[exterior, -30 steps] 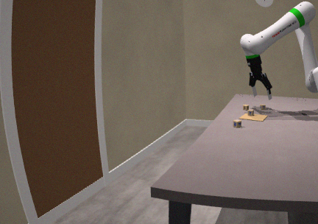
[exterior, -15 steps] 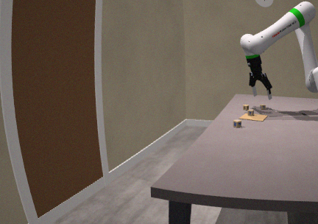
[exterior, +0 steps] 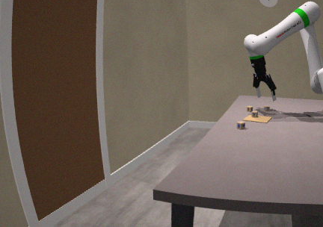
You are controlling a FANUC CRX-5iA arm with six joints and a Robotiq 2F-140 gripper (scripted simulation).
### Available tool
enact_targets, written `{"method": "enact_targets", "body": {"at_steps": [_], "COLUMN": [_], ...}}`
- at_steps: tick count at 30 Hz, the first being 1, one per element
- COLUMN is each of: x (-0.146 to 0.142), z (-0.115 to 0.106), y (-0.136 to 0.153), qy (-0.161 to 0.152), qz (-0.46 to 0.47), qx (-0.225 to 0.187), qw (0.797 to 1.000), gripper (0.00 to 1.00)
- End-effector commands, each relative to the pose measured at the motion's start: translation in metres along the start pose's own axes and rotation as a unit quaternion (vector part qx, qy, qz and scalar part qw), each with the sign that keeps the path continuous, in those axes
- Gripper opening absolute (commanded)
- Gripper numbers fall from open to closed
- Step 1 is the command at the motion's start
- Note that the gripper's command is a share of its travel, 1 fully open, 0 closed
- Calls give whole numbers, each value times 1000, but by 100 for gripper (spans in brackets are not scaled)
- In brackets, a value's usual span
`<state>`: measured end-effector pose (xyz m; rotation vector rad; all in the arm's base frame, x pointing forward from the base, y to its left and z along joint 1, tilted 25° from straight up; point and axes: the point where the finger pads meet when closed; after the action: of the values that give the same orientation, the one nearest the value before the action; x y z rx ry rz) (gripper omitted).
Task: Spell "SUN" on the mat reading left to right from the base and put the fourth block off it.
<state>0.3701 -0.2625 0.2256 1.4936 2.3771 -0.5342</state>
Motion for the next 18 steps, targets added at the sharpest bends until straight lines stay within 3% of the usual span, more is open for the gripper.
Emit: {"method": "enact_targets", "body": {"at_steps": [1, 10, 18], "x": [0, 0, 36], "z": [0, -1, -49], "y": [0, 1, 66], "qy": [0, 0, -13], "qz": [0, -1, -111], "qx": [0, -1, -66], "qw": [1000, 1000, 992], "gripper": [100, 100, 100]}}
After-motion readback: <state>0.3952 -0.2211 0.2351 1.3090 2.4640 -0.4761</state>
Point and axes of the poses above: the point where the finger pads meet when closed, its own z axis out along the fingers, its own x axis across the jaws, y = z × x, and after that the axes turned 6 degrees about z, right-handed
